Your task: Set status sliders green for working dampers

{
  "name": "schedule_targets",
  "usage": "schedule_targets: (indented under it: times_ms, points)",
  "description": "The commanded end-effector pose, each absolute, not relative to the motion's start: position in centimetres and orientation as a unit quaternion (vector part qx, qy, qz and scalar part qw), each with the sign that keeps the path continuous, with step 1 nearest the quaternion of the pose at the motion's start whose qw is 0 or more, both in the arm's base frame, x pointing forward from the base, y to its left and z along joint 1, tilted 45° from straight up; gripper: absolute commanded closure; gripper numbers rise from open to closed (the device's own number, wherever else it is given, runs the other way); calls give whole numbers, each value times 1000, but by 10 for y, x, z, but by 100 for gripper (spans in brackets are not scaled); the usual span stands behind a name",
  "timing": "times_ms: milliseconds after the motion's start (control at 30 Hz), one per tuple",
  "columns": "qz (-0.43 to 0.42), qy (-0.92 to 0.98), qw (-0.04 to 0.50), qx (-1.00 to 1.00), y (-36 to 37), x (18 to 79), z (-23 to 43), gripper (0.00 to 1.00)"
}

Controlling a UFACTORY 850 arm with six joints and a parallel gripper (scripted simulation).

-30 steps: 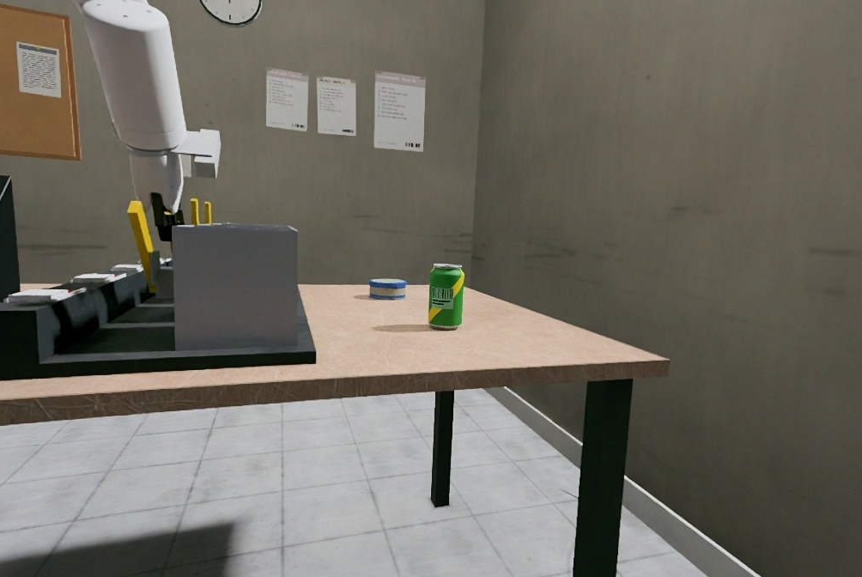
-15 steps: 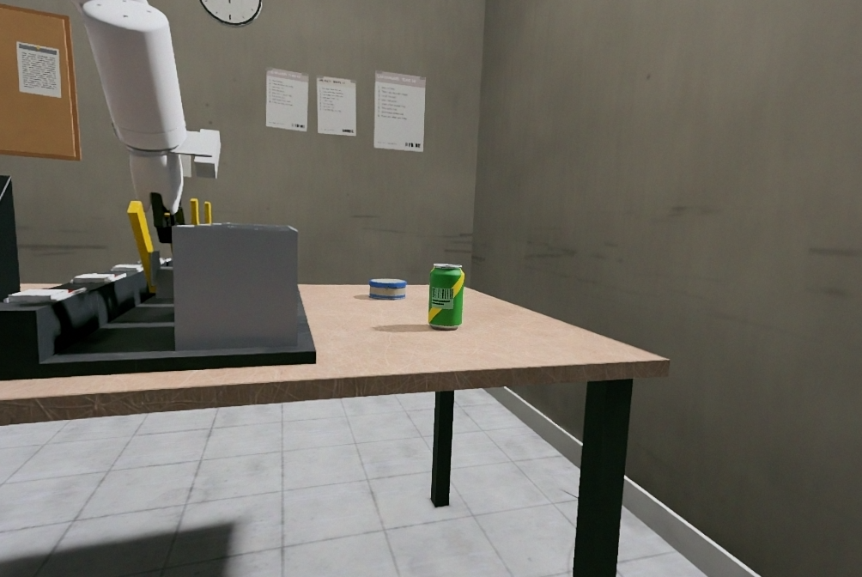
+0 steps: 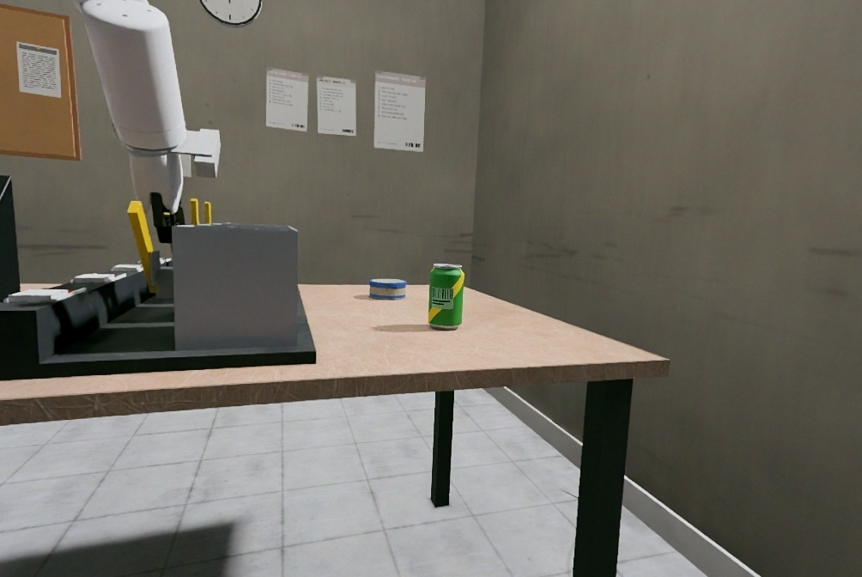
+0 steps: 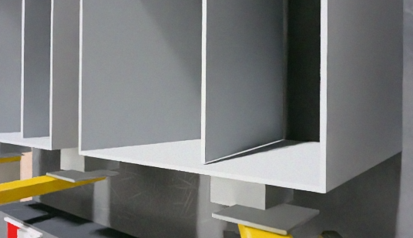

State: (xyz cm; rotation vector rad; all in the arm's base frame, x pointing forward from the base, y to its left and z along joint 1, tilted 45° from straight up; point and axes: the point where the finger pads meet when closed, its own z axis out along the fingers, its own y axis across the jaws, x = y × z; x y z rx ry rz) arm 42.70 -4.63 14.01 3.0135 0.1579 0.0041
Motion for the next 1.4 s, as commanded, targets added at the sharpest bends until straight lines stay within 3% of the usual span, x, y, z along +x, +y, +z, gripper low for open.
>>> schedule_targets:
  times_ms: [0, 1167, 1367]
  points:
    - [2, 52, 62, 997, -46, 428, 144, 61]
    - [2, 52, 63, 997, -36, 427, 218, 61]
    - [3, 52, 106, 993, -20, 440, 213, 61]
